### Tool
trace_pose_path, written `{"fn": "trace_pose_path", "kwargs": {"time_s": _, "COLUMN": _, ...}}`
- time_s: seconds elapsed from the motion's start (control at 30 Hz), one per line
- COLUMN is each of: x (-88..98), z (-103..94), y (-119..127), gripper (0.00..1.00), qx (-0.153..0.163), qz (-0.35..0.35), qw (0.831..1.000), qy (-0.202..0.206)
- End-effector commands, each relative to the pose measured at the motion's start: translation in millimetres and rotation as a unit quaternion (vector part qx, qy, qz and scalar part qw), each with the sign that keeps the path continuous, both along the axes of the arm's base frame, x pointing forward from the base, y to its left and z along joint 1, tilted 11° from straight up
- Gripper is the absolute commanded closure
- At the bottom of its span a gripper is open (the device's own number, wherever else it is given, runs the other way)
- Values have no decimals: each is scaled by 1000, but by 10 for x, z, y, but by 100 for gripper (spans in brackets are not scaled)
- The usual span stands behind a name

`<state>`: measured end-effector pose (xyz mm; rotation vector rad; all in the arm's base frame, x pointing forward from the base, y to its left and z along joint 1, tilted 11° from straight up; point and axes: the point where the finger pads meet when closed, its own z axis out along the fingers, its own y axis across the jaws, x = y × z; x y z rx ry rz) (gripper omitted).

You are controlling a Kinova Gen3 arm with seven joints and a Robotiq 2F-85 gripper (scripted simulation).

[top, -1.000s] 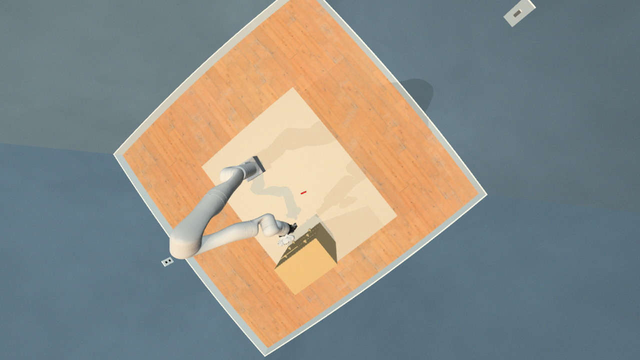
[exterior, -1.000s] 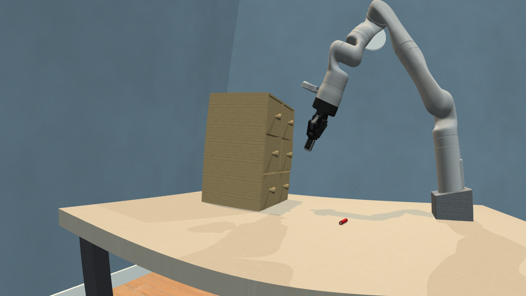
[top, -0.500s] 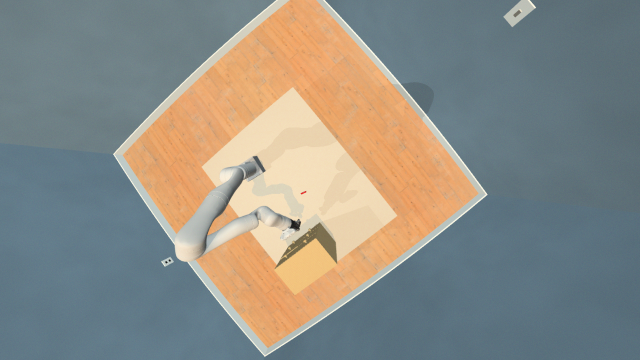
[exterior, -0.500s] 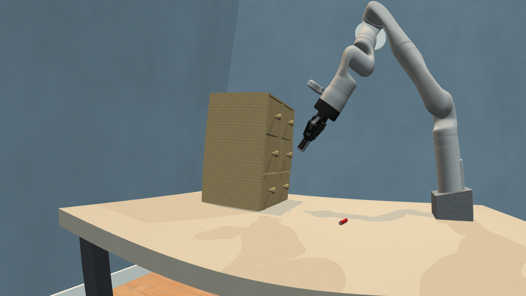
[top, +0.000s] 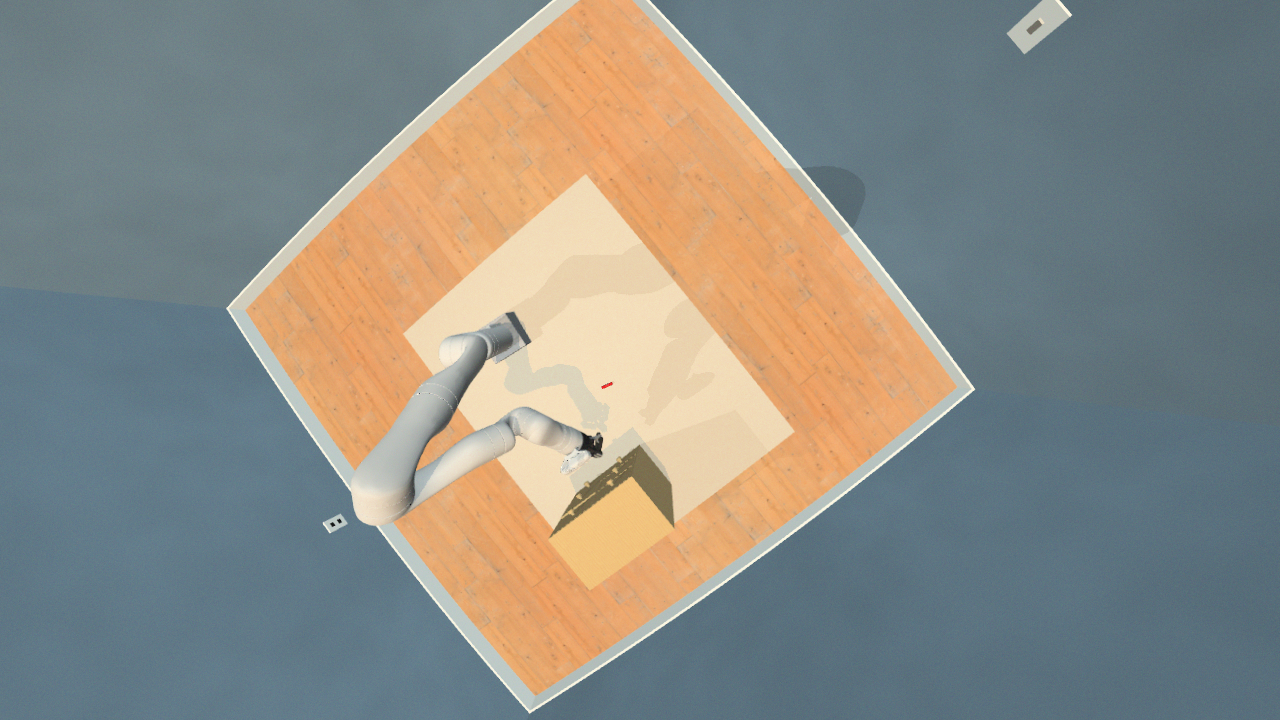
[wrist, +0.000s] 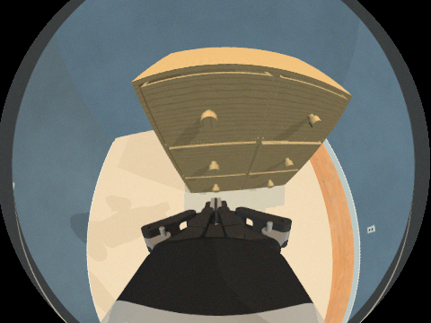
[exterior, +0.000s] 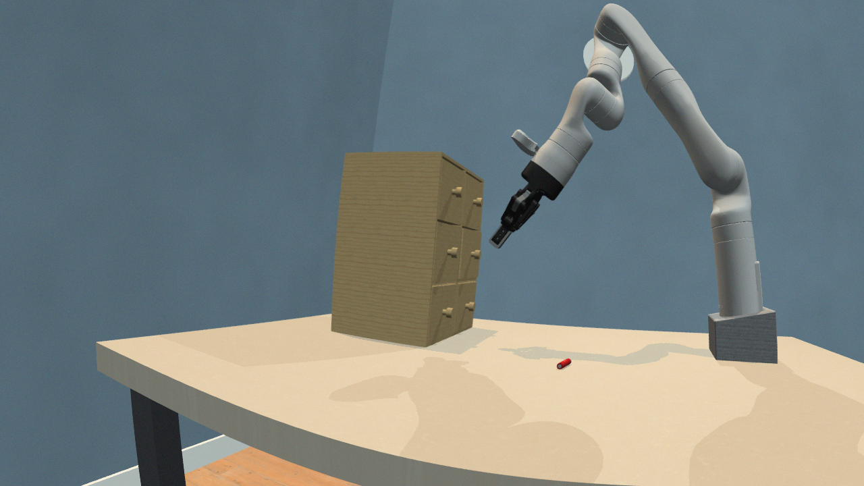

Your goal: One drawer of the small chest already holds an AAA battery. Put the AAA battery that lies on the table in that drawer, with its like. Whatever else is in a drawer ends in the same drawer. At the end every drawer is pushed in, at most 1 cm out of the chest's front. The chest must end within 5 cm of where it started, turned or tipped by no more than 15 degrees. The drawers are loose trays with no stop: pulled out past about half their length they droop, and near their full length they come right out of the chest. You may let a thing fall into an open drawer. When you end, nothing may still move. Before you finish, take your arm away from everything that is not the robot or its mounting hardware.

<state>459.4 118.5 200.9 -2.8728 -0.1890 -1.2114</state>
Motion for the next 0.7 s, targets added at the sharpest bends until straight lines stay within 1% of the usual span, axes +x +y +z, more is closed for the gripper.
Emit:
{"fn": "trace_pose_path", "kwargs": {"time_s": 0.0, "x": -2, "z": 2, "y": -1, "gripper": 100, "qx": 0, "qz": 0, "qw": 1000, "qy": -2}}
{"fn": "trace_pose_path", "kwargs": {"time_s": 0.03, "x": -2, "z": 2, "y": -1, "gripper": 100, "qx": 0, "qz": 0, "qw": 1000, "qy": -2}}
{"fn": "trace_pose_path", "kwargs": {"time_s": 0.07, "x": -2, "z": 2, "y": -1, "gripper": 67, "qx": 0, "qz": 0, "qw": 1000, "qy": -2}}
{"fn": "trace_pose_path", "kwargs": {"time_s": 0.67, "x": -2, "z": 2, "y": -1, "gripper": 67, "qx": 0, "qz": 0, "qw": 1000, "qy": -2}}
